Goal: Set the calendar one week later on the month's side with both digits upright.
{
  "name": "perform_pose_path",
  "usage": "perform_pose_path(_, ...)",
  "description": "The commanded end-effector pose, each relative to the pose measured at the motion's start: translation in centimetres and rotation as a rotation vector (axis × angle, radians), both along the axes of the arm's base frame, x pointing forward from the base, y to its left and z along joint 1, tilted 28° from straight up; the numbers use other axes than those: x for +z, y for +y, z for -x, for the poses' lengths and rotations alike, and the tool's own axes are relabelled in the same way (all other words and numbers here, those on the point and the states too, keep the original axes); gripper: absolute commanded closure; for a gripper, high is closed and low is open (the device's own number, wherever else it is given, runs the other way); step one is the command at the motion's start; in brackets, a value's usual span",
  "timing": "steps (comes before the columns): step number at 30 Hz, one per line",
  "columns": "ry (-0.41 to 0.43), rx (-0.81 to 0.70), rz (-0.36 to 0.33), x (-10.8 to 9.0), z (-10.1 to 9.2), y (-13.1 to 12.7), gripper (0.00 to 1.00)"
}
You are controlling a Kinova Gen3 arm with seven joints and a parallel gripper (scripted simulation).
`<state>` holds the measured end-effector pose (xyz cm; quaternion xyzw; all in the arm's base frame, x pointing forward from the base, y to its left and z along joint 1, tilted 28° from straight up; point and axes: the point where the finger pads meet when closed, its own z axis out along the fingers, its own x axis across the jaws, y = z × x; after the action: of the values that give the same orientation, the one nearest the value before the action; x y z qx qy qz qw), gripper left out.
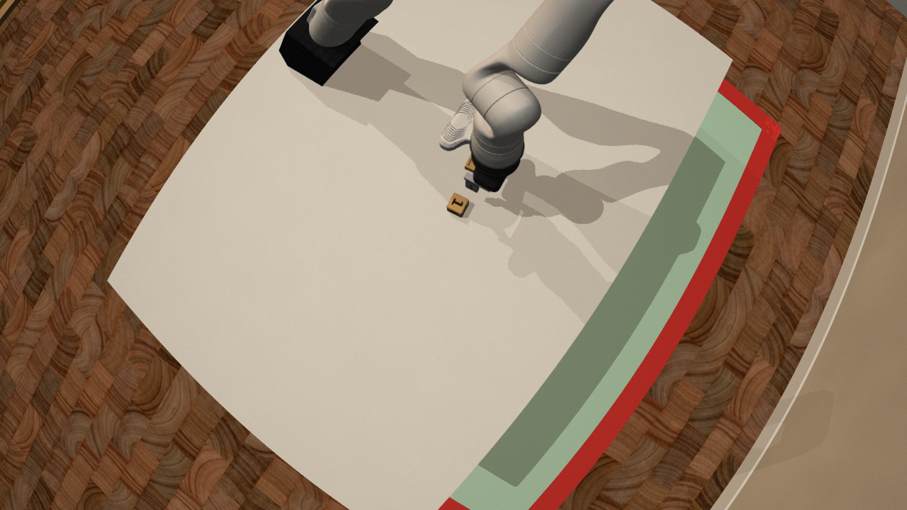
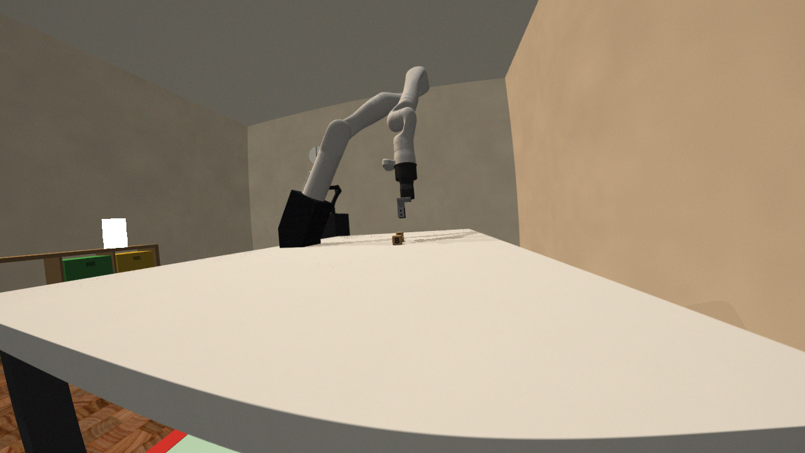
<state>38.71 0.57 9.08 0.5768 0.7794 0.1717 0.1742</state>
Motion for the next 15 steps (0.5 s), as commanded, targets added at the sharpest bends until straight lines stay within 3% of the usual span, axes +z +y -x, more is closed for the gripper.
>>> perform_pose_path(1, 0.000, 0.048, -0.002, -0.1, 0.4, 3.1, 0.00)
perform_pose_path(6, 0.000, 0.049, -0.004, -0.7, 2.1, 8.4, 0.00)
perform_pose_path(15, 0.008, 0.046, -0.001, -1.6, 5.8, 13.7, 0.00)
